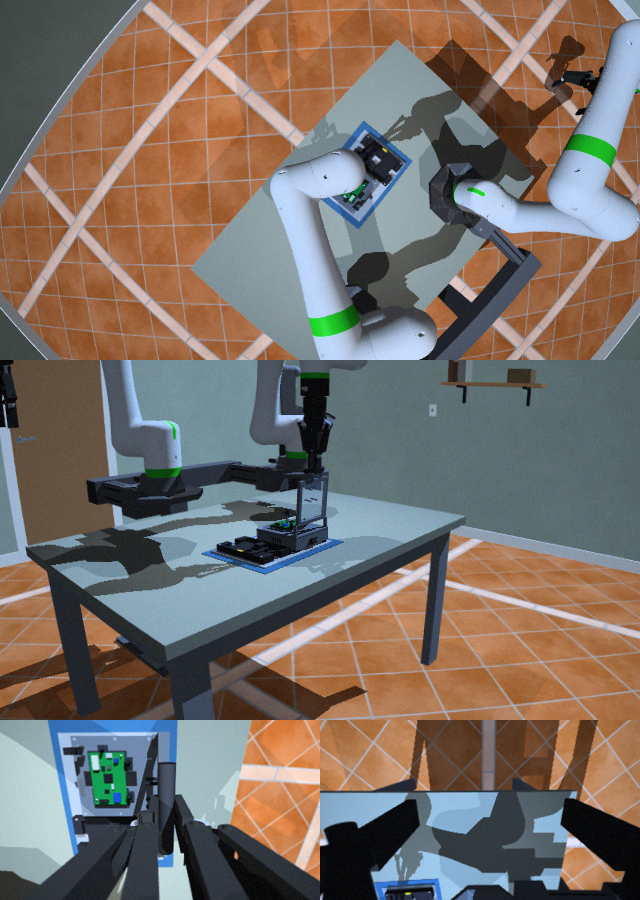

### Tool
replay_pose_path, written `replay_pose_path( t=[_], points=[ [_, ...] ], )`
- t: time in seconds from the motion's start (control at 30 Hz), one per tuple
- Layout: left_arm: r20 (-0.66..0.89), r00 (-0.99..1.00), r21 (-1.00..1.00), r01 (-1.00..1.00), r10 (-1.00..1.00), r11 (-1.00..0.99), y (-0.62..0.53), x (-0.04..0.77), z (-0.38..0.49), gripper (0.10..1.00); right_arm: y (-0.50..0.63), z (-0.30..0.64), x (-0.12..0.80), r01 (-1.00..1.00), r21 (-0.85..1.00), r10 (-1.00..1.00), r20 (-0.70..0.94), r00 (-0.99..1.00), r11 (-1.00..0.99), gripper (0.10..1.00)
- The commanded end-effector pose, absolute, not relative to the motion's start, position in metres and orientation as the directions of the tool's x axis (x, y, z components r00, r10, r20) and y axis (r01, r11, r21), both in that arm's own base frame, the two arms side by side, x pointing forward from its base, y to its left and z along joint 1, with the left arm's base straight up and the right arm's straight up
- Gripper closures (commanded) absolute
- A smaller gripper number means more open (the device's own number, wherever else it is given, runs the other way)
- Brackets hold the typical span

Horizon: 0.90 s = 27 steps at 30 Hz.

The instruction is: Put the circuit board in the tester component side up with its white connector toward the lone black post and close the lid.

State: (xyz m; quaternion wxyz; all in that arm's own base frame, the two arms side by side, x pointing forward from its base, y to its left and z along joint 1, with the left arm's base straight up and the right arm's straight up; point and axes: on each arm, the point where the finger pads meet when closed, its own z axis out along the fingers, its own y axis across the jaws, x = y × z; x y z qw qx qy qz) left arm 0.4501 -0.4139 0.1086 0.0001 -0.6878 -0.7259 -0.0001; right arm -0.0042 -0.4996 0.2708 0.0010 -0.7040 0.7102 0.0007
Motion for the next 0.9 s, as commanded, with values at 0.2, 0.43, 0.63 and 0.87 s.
replay_pose_path(
  t=[0.2, 0.43, 0.63, 0.87],
  points=[
    [-0.002, -0.054, 0.001, 0.999, 0.999, 0.054, -0.415, 0.441, 0.11, 0.908, -0.5, 0.272, -0.004, -1.0, 0.0, -1.0, 0.0, -0.009, 0.009, 0.098],
    [-0.002, -0.054, 0.001, 0.999, 0.999, 0.054, -0.415, 0.432, 0.11, 0.908, -0.5, 0.272, -0.004, -1.0, 0.0, -1.0, 0.0, -0.009, 0.009, 0.098],
    [-0.002, -0.054, 0.001, 0.999, 0.999, 0.054, -0.416, 0.424, 0.11, 0.908, -0.5, 0.272, -0.004, -1.0, 0.0, -1.0, 0.0, -0.009, 0.009, 0.098],
    [-0.002, -0.054, 0.001, 0.999, 0.999, 0.054, -0.416, 0.416, 0.109, 0.908, -0.5, 0.272, -0.004, -1.0, 0.0, -1.0, 0.0, -0.009, 0.009, 0.098]
  ],
)
